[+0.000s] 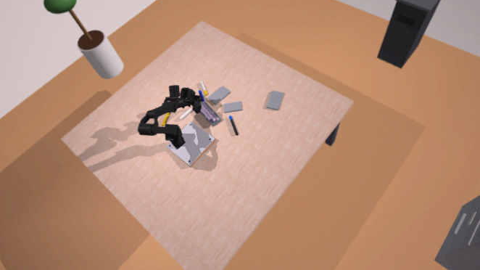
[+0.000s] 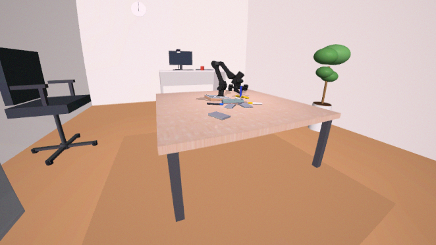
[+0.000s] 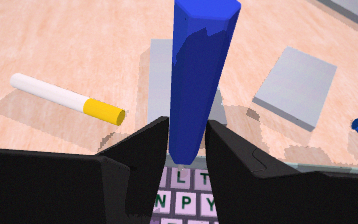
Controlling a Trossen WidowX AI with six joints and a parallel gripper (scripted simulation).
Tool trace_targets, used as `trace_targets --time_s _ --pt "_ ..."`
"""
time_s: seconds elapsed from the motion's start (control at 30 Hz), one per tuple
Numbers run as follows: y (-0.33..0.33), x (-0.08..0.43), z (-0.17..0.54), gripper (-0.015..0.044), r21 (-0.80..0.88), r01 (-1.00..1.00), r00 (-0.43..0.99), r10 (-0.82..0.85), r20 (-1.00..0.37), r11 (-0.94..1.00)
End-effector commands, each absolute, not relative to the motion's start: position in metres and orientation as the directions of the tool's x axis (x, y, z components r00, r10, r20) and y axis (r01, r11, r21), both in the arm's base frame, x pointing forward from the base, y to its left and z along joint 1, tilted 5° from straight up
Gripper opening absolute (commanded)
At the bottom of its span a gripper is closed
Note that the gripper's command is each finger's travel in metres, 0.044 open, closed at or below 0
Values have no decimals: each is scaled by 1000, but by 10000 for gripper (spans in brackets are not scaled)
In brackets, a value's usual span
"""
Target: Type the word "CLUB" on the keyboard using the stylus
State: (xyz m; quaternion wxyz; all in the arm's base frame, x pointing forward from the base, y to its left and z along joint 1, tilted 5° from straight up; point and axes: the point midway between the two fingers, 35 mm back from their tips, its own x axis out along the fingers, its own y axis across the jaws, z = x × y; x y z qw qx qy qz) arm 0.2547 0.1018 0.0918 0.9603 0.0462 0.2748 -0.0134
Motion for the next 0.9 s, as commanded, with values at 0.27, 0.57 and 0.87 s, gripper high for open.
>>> trace_targets --time_s 0.27,0.57,0.87 --pt "102 255 84 81 84 57 849 -4 -528 995" --pt "102 254 80 81 84 57 849 -4 -529 995" --pt "103 254 76 81 84 57 849 -4 -529 995"
